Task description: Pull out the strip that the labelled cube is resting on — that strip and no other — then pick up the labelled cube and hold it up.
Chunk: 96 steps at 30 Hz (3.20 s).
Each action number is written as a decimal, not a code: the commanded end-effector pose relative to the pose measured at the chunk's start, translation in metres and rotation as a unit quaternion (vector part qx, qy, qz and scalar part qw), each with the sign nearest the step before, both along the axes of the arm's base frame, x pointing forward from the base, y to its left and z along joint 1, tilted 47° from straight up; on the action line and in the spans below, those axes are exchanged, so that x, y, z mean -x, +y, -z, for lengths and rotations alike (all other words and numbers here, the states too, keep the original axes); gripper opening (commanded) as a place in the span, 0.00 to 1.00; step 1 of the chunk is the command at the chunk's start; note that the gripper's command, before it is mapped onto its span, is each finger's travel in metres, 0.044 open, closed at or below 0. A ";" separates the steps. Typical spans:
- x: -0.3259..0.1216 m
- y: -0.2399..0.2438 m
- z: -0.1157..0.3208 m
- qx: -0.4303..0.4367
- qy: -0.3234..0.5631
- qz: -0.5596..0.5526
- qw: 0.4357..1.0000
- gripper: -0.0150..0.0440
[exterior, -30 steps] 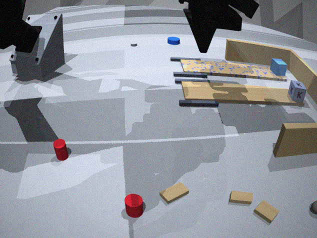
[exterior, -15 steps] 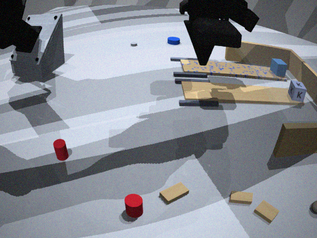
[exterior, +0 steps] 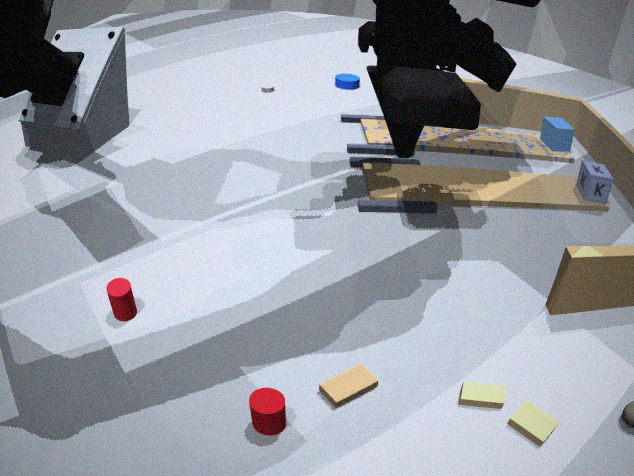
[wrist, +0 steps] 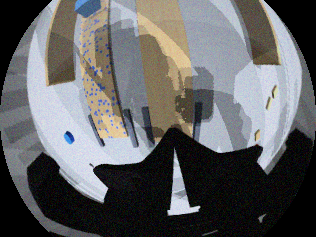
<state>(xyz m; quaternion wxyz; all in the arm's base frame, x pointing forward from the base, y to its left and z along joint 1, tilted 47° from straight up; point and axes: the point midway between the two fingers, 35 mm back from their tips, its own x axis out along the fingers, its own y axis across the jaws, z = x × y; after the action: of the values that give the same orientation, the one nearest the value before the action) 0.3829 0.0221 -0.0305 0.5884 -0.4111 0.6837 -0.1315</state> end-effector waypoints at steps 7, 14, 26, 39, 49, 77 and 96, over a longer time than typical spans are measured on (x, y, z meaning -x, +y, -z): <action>0.000 -0.015 0.011 0.004 0.002 -0.001 1.000 0.25; 0.000 -0.018 0.014 0.005 0.002 -0.001 1.000 0.25; 0.000 -0.018 0.014 0.005 0.002 -0.001 1.000 0.25; 0.000 -0.018 0.014 0.005 0.002 -0.001 1.000 0.25; 0.000 -0.019 0.015 0.005 0.002 -0.001 1.000 0.25; 0.008 -0.023 0.015 0.005 0.002 -0.001 1.000 0.25; 0.035 -0.032 0.008 0.005 0.003 -0.001 1.000 0.25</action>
<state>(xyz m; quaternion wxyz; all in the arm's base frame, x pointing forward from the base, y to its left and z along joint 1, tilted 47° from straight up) 0.3569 -0.0030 -0.0387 0.5924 -0.4127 0.6791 -0.1322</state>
